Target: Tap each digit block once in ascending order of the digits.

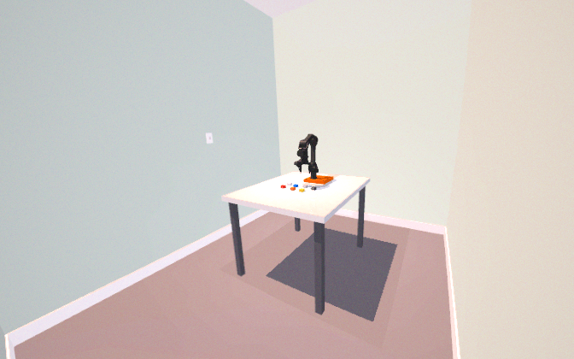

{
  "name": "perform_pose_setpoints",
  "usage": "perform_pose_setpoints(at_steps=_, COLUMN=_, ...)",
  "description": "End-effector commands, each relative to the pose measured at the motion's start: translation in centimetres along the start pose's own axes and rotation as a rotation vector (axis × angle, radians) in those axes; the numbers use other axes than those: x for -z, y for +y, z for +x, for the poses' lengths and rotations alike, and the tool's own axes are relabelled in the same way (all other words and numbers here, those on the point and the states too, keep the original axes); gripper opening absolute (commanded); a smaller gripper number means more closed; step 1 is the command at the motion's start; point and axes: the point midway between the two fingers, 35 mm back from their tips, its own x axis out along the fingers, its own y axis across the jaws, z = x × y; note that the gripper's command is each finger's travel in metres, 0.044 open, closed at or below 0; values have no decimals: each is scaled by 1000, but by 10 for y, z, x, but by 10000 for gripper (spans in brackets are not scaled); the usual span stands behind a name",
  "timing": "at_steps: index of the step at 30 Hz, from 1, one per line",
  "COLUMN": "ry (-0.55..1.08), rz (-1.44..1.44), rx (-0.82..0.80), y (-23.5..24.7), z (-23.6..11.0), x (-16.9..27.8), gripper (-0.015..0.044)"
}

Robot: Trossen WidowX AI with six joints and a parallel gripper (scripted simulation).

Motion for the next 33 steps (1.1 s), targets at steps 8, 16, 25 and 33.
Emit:
perform_pose_setpoints(at_steps=8, ry=-7, rz=3, rx=-1, y=1, z=-2, x=1, gripper=400)
perform_pose_setpoints(at_steps=16, ry=-8, rz=3, rx=-6, y=50, z=-4, x=-20, gripper=400)
perform_pose_setpoints(at_steps=25, ry=-9, rz=3, rx=-12, y=107, z=-3, x=-30, gripper=400)
perform_pose_setpoints(at_steps=33, ry=-9, rz=3, rx=-12, y=107, z=-3, x=-30, gripper=400)
